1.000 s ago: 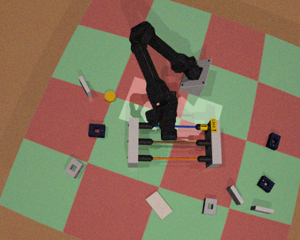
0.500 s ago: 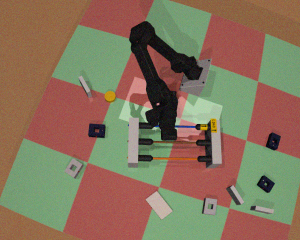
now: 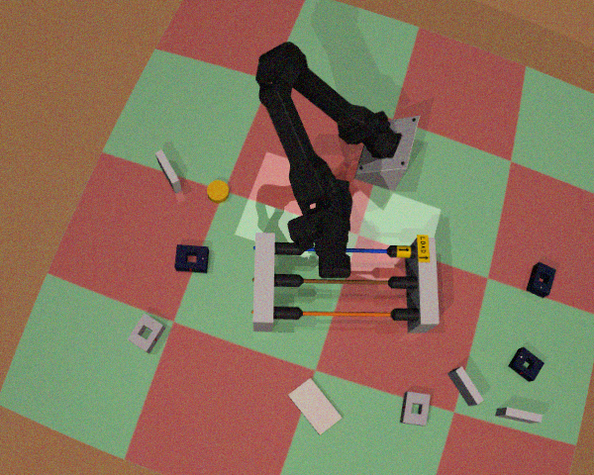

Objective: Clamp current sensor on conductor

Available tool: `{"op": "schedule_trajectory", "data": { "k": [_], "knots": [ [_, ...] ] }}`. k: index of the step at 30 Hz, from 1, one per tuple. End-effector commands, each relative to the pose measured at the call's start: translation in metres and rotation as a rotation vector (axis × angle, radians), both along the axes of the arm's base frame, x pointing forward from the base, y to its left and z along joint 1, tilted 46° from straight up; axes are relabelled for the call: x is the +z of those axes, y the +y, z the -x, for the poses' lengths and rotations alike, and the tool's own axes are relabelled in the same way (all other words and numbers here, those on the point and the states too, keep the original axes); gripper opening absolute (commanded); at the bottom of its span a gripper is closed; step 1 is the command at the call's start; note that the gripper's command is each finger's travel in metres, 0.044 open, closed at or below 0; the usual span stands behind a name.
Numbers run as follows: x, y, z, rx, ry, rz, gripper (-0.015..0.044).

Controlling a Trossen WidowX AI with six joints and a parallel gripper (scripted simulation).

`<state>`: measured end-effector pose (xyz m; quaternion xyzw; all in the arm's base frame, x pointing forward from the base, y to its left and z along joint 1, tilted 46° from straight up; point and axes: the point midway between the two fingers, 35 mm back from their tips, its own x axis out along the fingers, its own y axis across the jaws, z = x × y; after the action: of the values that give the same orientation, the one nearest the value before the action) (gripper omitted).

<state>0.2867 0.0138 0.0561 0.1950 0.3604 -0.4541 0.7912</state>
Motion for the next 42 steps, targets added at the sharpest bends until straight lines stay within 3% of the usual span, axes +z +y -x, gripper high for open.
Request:
{"op": "schedule_trajectory", "data": {
  "k": [1,42],
  "knots": [
    [0.0079,-0.0016,-0.0046,0.001,-0.03,0.019,0.0],
    [0.0,0.0,0.0,0.0,0.0,0.0,0.0]
  ]
}}
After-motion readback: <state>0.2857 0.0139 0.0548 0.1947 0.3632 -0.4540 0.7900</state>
